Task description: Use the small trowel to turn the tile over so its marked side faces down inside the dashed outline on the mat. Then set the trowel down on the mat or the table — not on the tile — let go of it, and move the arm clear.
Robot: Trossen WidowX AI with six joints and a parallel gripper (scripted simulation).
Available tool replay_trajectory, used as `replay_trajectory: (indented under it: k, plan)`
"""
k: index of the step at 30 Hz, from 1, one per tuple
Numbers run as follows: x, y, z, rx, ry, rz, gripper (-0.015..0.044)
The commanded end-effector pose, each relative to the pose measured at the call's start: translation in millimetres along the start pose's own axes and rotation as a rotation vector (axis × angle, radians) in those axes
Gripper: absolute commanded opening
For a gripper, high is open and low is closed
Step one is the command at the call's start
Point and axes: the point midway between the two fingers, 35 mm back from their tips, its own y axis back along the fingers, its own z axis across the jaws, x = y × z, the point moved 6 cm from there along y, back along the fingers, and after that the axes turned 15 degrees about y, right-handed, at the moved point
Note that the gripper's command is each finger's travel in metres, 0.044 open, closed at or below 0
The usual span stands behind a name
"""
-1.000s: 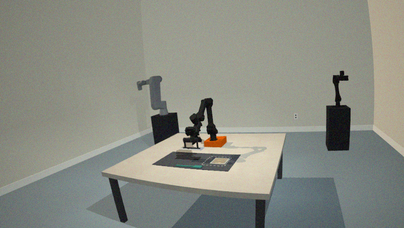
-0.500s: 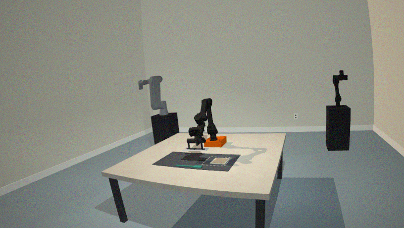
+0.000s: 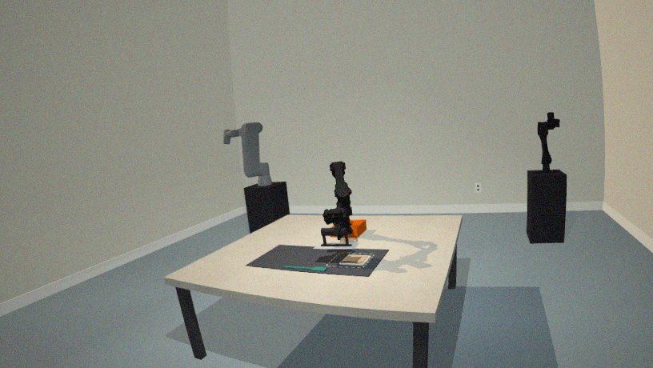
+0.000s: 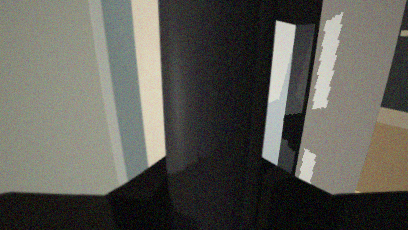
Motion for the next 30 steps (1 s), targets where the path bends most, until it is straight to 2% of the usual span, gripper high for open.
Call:
replay_trajectory:
  k: [1, 13, 24, 30]
  plan:
    - [36, -5, 11, -0.003, -0.008, -0.005, 0.0]
    - [144, -13, 15, -0.001, -0.014, -0.017, 0.0]
    - [248, -2, -7, -0.035, -0.012, -0.029, 0.0]
    - [262, 1, -12, -0.043, -0.011, -0.03, 0.0]
